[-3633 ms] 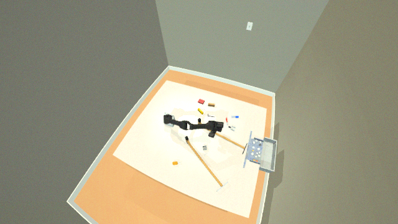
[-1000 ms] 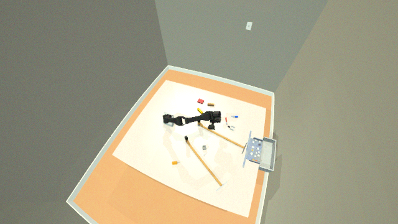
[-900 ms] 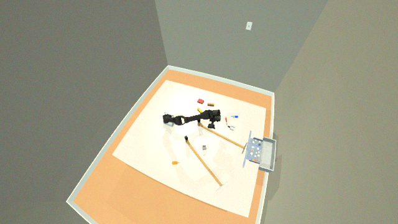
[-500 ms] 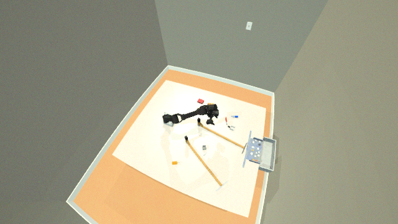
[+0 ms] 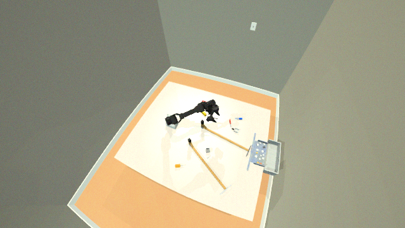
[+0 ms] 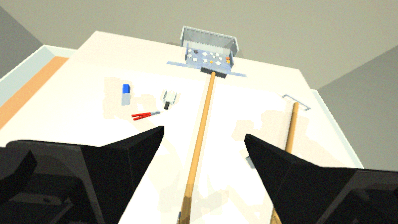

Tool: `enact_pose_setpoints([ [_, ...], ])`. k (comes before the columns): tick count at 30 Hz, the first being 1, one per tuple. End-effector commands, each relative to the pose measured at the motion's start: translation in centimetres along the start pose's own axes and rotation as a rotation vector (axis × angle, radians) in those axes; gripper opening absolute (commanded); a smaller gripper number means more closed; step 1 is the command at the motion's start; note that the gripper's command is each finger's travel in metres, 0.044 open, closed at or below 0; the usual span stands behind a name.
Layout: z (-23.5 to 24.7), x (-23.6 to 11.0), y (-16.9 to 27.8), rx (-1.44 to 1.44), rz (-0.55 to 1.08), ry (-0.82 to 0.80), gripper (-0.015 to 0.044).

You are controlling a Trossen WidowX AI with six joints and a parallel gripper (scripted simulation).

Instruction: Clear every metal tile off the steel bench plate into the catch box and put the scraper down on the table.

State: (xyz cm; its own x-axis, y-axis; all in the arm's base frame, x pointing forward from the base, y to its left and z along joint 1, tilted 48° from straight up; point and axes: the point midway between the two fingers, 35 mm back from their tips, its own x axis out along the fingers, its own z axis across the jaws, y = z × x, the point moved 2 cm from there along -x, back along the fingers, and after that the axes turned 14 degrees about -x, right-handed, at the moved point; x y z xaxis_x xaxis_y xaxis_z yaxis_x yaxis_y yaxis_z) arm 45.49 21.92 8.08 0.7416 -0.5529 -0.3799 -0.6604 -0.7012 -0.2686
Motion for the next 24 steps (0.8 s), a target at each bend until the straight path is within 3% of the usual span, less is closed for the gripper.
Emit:
enact_pose_setpoints([
  [1,-0.2,-2.3,-0.4,0.008,-0.051,0.020,0.0440],
  [24,-0.3,-11.4,0.7,0.049,-0.254,0.084,0.0440],
])
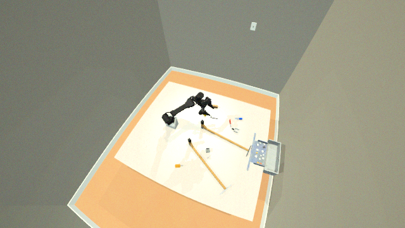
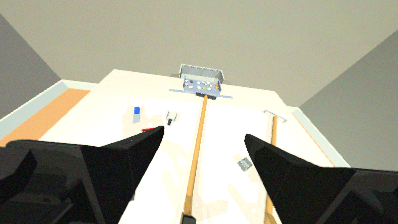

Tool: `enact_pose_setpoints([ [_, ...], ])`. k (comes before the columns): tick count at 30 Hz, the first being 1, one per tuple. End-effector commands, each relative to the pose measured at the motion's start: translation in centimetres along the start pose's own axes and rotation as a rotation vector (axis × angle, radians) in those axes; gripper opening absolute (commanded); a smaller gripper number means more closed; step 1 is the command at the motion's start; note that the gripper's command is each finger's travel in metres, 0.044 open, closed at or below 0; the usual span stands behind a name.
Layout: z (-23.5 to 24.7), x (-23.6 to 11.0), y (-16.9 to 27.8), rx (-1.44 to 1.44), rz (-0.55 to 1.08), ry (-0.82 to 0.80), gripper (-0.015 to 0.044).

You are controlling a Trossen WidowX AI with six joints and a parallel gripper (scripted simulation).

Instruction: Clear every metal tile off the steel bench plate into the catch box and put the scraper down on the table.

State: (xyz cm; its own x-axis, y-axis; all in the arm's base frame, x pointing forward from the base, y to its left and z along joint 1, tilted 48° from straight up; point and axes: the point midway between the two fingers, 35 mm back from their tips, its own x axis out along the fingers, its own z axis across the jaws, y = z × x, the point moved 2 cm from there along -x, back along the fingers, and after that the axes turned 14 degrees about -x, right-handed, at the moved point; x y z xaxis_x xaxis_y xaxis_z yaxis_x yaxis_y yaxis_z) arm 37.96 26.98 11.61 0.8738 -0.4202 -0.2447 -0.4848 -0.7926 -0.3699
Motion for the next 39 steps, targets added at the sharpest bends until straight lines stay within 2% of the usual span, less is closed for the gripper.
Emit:
enact_pose_setpoints([
  [1,-0.5,-2.0,-0.1,0.015,-0.042,0.015,0.0440],
  [39,-2.5,-15.8,4.4,0.077,-0.314,0.070,0.0440],
])
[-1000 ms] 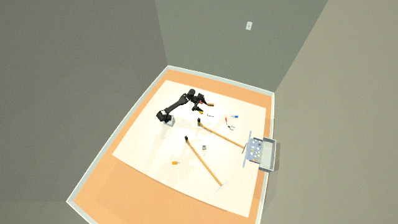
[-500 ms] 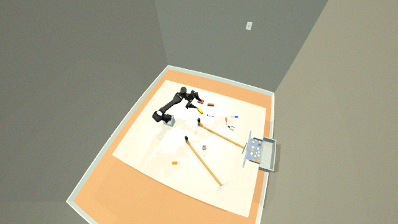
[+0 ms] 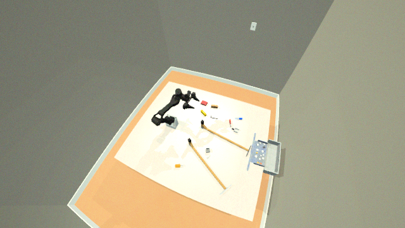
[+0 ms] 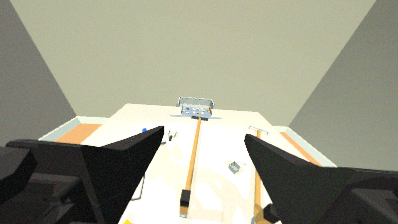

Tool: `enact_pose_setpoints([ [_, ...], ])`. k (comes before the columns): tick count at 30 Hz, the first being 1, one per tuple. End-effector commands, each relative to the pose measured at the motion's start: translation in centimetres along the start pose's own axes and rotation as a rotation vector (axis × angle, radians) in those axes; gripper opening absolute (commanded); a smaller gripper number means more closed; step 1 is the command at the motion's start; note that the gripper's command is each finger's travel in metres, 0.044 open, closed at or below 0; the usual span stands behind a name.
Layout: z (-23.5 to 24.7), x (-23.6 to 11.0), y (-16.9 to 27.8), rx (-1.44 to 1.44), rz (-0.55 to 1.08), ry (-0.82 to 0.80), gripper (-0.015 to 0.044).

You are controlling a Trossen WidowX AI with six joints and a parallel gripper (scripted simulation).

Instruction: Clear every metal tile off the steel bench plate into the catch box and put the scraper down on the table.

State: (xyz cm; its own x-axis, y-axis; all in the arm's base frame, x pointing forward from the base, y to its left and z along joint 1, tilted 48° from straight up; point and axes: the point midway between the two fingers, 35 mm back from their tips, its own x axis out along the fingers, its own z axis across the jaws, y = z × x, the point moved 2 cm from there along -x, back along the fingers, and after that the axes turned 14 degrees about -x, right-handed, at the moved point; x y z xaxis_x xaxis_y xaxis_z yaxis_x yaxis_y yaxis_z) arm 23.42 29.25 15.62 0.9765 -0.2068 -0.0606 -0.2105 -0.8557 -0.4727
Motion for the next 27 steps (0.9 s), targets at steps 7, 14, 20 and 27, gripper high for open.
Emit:
enact_pose_setpoints([
  [7,-0.61,-1.62,0.26,0.014,-0.033,0.006,0.0440],
  [14,-0.58,-1.61,0.22,0.014,-0.034,0.006,0.0440],
  [20,-0.58,-1.61,0.22,0.014,-0.034,0.006,0.0440],
  [27,-0.58,-1.61,0.22,0.014,-0.034,0.006,0.0440],
])
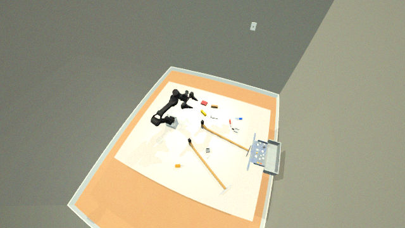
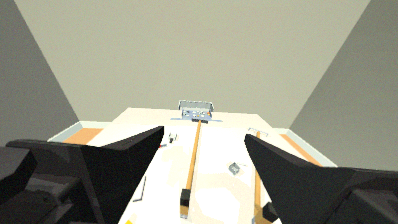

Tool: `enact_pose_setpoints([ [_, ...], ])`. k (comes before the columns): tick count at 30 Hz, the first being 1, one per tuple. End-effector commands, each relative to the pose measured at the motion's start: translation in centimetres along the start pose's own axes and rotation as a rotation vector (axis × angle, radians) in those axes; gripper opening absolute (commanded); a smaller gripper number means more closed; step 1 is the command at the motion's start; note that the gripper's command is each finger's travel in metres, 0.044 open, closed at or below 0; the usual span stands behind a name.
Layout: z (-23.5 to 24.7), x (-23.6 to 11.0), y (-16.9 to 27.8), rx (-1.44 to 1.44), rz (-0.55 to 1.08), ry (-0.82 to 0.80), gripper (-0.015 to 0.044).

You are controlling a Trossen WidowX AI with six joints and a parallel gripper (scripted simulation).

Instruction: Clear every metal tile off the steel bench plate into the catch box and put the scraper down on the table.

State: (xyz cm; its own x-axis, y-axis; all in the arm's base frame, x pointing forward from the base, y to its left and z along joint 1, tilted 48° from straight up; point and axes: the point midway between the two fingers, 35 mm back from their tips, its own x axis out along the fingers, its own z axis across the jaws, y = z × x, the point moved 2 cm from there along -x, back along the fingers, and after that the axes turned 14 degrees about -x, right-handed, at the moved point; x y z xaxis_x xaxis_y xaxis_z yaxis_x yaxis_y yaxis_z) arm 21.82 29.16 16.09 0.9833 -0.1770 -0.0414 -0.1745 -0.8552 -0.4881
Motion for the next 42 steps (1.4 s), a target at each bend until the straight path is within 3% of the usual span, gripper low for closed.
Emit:
enact_pose_setpoints([
  [1,-0.1,0.0,0.0,-0.001,0.002,0.004,0.0440],
  [11,0.1,0.5,-0.1,-0.007,0.001,-0.009,0.0440],
  [42,3.4,11.6,-0.7,-0.102,0.201,-0.070,0.0440],
])
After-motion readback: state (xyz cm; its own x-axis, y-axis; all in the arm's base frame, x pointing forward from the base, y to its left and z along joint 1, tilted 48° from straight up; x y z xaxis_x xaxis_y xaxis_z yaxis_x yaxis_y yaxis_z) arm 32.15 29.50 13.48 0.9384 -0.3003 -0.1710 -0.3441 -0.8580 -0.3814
